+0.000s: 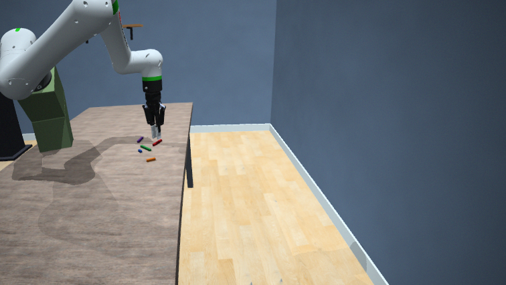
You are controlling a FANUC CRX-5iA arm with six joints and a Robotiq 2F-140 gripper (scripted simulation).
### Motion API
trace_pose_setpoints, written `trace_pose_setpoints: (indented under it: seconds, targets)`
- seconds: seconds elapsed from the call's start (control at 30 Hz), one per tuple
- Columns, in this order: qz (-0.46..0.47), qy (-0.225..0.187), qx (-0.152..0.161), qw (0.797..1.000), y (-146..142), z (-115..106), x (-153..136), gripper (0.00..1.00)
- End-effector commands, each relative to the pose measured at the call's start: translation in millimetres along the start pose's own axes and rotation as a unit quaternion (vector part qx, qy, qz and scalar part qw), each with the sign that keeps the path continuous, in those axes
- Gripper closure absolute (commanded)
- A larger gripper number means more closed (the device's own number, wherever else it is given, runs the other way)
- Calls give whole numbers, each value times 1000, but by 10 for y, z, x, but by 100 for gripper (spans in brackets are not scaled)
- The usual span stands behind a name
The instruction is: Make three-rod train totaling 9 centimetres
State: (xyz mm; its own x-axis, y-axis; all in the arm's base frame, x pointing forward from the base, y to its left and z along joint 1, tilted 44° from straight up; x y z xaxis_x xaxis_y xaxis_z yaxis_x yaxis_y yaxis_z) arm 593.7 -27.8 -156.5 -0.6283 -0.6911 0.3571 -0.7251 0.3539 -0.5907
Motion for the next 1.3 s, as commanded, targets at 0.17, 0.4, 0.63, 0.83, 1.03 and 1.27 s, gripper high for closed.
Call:
trace_pose_setpoints:
  seconds: [0.17, 0.4, 0.63, 0.83, 1.03, 1.27]
  targets:
    - [0, 0, 0, 1000, 1, 79, -4, 85]
    - [0, 0, 0, 1000, 1, 107, -5, 85]
    - [0, 0, 0, 1000, 2, 117, -5, 85]
    - [0, 0, 0, 1000, 2, 118, -5, 85]
    - [0, 0, 0, 1000, 2, 118, -5, 85]
    - [0, 0, 0, 1000, 2, 118, -5, 85]
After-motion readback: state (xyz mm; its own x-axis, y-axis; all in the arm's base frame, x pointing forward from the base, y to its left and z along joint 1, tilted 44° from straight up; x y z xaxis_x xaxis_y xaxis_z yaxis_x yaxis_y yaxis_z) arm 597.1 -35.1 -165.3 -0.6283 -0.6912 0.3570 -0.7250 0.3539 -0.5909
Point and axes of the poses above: the point where the finger pads meet when closed, its own z axis out along the fingers, its own y axis across the jaws, x = y × z, the point moved 2 cm from there along -z, back along the fingers, and after that the axes turned 11 degrees about z, right-handed, at the moved point
